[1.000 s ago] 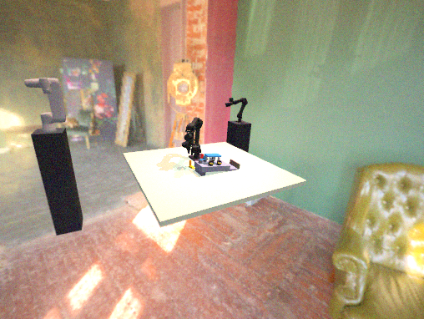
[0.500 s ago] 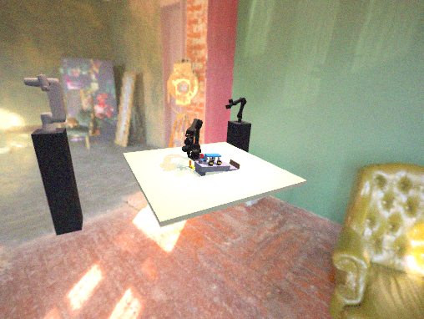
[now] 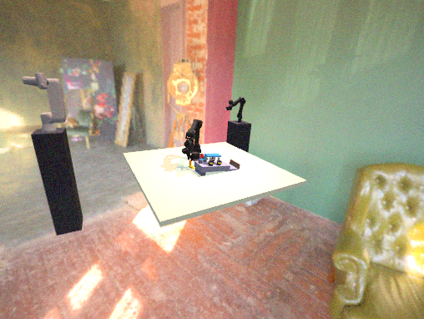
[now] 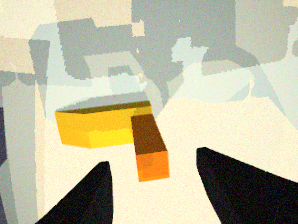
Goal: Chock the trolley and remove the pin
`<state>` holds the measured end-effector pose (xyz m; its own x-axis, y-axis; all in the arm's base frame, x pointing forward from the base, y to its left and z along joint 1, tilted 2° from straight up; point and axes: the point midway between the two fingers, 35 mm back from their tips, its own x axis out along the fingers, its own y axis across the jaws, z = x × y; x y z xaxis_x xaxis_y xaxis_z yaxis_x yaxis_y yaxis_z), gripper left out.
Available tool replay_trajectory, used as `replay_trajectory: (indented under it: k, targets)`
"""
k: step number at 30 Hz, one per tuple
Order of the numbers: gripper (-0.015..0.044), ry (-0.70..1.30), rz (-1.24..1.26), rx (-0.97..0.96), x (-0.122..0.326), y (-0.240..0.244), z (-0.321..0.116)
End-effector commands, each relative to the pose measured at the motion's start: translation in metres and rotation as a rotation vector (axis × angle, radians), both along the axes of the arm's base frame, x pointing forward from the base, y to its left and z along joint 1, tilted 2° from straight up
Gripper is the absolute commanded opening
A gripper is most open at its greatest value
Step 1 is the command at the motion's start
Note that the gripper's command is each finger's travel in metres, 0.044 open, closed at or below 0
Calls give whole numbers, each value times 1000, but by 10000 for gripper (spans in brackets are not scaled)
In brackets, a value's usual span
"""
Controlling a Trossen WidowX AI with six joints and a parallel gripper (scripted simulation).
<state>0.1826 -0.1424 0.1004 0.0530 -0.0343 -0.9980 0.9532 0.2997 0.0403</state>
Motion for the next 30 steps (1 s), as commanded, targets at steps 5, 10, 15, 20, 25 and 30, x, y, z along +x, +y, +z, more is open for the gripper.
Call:
replay_trajectory:
  k: [5,10,15,20,25,30]
  targets:
    - [190,-3,-3,5,1,1,-13]
    - [190,-3,-3,5,1,1,-15]
    - [190,-3,-3,5,1,0,-22]
    - [190,-3,-3,5,2,0,-30]
    - [190,-3,-3,5,2,0,-37]
    - [138,1,0,1,2,-1,-35]
